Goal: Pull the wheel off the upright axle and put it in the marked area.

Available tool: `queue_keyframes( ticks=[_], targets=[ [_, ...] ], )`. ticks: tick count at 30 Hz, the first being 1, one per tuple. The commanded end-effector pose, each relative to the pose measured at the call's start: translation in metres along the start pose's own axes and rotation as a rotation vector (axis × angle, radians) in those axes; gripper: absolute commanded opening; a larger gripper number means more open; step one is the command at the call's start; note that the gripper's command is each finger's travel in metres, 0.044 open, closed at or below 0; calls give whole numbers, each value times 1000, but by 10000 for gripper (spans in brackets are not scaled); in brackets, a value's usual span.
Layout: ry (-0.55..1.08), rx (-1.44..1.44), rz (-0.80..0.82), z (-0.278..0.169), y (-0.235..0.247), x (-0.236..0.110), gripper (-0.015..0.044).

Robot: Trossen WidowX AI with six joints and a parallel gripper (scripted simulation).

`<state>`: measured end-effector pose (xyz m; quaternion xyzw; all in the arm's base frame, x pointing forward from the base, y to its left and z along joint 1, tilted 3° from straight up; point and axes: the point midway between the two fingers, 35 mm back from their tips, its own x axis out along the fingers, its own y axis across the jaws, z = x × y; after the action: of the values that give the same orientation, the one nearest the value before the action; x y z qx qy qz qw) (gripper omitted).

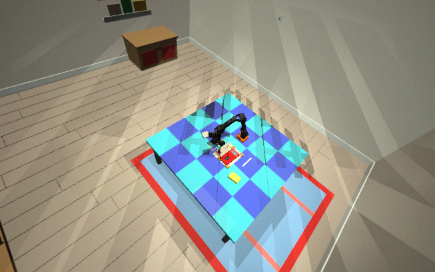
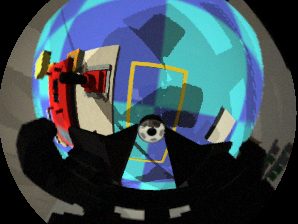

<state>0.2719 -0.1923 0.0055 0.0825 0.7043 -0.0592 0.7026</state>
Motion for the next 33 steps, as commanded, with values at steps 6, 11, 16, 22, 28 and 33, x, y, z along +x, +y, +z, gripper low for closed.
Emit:
queue_keyframes(
  ticks=[6,11,16,22,28,33],
  targets=[
    [1,0,1,0,0,0,210],
    [1,0,-1,1,0,-11,300],
    [0,0,-5,1,0,-53,300],
    [-15,5,-5,-1,2,-58,352],
    [-15,26,4,-39,20,-85,440],
    [3,4,-2,-74,34,-103,440]
  ],
)
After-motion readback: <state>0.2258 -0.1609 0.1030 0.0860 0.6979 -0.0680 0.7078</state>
